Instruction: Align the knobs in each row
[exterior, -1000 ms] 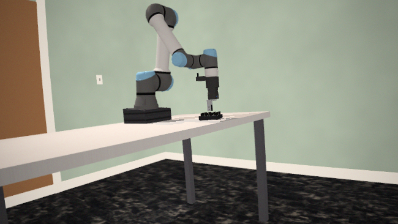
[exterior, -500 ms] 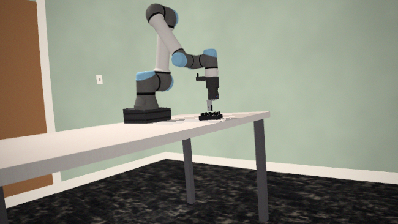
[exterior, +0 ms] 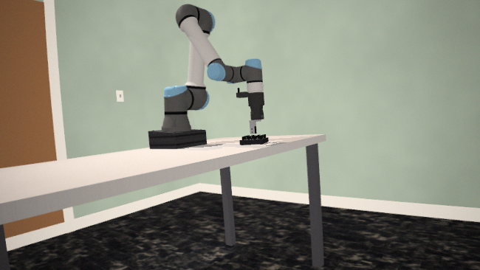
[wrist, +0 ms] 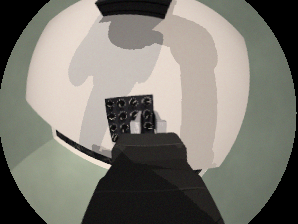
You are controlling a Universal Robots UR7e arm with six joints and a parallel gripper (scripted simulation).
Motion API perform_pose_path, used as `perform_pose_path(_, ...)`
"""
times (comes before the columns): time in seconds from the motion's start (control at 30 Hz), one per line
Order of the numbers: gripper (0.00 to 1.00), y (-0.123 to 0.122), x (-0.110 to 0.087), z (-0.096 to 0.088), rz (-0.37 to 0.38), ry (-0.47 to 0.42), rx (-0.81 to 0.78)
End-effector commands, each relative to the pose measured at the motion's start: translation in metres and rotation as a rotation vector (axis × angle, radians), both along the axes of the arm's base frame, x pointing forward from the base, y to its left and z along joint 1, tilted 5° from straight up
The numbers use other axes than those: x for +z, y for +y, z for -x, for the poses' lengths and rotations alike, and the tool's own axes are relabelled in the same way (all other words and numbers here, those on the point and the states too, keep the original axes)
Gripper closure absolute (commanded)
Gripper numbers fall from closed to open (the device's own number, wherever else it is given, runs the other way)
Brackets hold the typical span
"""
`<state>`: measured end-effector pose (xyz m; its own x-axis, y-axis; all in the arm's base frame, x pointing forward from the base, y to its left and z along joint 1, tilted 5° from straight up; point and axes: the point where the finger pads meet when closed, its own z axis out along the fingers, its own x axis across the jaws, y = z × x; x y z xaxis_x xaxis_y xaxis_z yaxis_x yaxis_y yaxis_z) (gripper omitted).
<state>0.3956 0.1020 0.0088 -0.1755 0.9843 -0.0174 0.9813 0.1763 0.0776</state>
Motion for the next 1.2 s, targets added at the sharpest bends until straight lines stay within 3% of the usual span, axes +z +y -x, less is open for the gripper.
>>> perform_pose_path(0.0, 0.54, 0.0, 0.0, 0.0, 0.0, -0.001, 0.0)
perform_pose_path(1.17, 0.54, 0.0, -0.014, -0.002, 0.0, -0.001, 0.0)
